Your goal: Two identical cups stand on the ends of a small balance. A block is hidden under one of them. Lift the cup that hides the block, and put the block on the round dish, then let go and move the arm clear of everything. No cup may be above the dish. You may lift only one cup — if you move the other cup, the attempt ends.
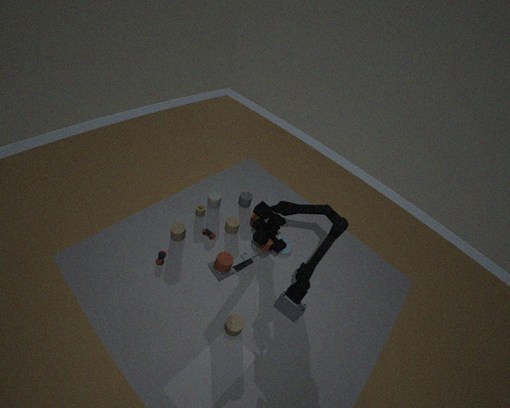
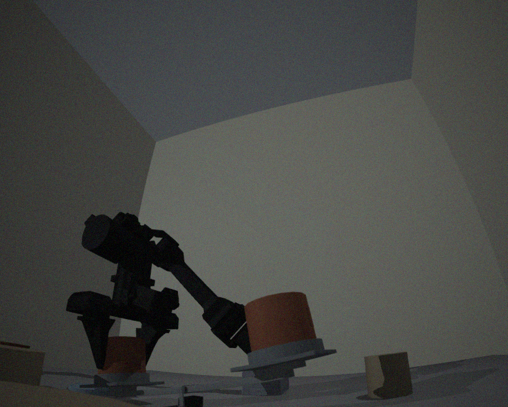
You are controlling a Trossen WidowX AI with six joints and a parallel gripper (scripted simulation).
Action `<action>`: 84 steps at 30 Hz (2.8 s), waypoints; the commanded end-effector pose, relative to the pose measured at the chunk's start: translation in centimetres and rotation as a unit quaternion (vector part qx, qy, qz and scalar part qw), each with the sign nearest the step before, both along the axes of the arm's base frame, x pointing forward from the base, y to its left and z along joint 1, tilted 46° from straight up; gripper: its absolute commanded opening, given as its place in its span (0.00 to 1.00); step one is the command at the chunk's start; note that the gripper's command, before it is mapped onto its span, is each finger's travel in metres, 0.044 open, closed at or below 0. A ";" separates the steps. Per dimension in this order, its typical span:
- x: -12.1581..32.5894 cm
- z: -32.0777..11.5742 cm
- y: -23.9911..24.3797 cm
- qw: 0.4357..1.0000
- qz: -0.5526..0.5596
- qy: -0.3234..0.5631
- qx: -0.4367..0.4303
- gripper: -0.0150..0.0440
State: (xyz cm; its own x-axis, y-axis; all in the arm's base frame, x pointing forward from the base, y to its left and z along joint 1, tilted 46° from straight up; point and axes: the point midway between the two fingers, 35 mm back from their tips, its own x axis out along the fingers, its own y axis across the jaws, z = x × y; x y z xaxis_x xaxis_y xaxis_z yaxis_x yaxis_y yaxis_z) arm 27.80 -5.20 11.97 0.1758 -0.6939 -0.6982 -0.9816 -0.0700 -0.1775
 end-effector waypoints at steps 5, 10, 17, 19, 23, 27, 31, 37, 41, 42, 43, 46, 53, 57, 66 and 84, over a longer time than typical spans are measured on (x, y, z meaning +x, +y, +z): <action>0.0 0.0 -0.1 1.000 0.001 0.000 -0.003 0.75; 0.0 0.1 0.1 1.000 0.002 0.000 -0.003 0.53; 0.0 0.7 0.8 1.000 0.008 0.001 -0.001 0.25; 0.0 0.9 1.0 1.000 0.010 0.001 -0.001 0.25; 0.0 1.2 1.4 1.000 0.014 0.002 0.000 0.25; 0.0 1.5 1.8 1.000 0.017 0.003 0.000 0.25; 0.0 1.9 2.2 1.000 0.020 0.003 0.001 0.25; -0.1 2.4 2.7 1.000 0.026 0.004 0.002 0.25; -0.1 2.8 3.1 1.000 0.029 0.005 0.002 0.25; -0.1 2.9 3.2 1.000 0.030 0.005 0.002 0.25; -0.1 2.9 3.3 1.000 0.031 0.005 0.002 0.25; -0.2 3.2 3.6 0.999 0.033 0.005 0.003 0.25; -0.3 3.8 4.3 0.999 0.039 0.007 0.003 0.25; -0.4 4.2 4.6 0.999 0.043 0.007 0.004 0.25; -0.7 5.0 5.5 0.999 0.050 0.009 0.004 0.25; -1.3 6.6 7.0 0.998 0.065 0.012 0.005 0.25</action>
State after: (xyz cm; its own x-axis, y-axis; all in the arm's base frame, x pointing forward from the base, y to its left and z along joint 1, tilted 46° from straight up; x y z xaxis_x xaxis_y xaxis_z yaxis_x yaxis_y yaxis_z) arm 26.51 1.46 18.19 0.2401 -0.6627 -0.7094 -0.9701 -0.1906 -0.1503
